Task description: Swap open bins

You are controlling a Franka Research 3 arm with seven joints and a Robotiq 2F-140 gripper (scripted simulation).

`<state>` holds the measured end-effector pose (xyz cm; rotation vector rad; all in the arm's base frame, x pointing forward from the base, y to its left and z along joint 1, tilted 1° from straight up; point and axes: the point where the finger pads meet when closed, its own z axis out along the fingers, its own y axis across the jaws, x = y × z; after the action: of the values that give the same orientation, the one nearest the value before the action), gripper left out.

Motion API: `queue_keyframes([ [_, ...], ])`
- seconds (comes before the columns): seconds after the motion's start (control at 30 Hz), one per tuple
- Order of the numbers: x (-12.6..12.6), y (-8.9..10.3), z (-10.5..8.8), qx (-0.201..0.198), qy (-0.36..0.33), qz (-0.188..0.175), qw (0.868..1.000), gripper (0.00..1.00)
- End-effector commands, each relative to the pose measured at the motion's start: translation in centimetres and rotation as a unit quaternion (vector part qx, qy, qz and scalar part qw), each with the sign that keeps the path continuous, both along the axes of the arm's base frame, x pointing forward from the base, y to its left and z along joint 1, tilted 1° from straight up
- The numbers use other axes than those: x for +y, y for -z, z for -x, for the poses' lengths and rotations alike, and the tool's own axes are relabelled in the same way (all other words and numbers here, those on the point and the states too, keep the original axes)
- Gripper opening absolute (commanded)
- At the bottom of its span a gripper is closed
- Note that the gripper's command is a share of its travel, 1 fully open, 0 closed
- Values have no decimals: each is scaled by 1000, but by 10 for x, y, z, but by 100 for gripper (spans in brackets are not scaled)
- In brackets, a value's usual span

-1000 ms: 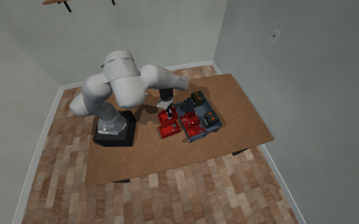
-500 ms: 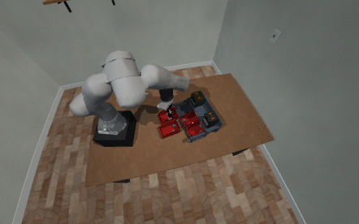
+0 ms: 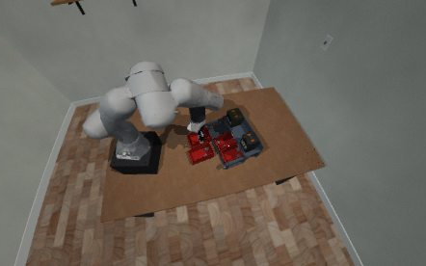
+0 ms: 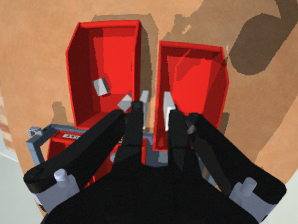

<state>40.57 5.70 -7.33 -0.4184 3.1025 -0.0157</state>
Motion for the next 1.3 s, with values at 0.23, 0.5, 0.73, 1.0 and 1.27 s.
queue_keyframes([
  [0.23,3,13,-3,-3,7,-4,1000,15],
  [0.5,3,20,-3,-3,7,-4,1000,15],
  [0.73,3,21,-3,-3,7,-4,1000,15],
  [1.0,3,21,-3,-3,7,-4,1000,15],
  [1.27,3,21,-3,-3,7,-4,1000,0],
])
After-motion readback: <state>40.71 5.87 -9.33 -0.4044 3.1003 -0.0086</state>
